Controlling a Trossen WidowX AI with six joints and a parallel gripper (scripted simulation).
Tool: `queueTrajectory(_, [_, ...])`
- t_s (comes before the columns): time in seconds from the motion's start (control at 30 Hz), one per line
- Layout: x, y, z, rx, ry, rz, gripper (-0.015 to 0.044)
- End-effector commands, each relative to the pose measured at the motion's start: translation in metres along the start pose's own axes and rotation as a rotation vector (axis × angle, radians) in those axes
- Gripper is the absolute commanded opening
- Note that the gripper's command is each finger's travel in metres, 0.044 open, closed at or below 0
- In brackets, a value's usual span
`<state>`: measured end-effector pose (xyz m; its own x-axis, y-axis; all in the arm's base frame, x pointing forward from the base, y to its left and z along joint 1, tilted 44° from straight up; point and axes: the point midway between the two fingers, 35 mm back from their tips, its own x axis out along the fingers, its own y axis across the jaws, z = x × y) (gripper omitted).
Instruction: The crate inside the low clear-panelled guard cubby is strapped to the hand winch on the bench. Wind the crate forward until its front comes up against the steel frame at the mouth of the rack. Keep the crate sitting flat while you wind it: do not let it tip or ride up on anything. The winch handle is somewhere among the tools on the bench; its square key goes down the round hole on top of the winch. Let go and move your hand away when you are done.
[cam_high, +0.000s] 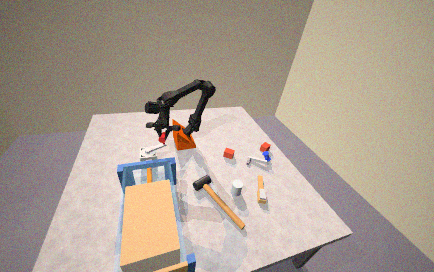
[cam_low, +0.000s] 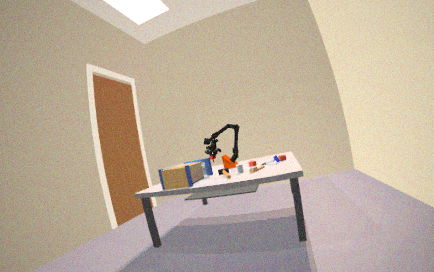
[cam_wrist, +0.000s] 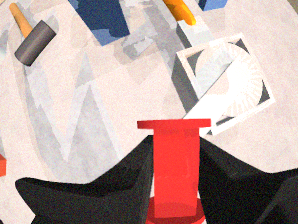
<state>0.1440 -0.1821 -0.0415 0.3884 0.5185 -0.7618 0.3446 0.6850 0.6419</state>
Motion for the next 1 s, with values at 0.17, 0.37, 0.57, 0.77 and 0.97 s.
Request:
queueTrajectory(0.17, [-0.004, -0.019, -0.014, 0.013, 0.022, -0.023, 0.0])
queueTrajectory(0.37, [-0.006, -0.027, -0.018, 0.013, 0.023, -0.023, 0.0])
queueTrajectory(0.57, [-0.008, -0.036, -0.021, 0.013, 0.023, -0.024, 0.0])
queueTrajectory(0.77, [-0.01, -0.045, -0.023, 0.013, 0.023, -0.025, 0.0])
queueTrajectory(0.97, [-0.011, -0.054, -0.025, 0.013, 0.023, -0.025, 0.0])
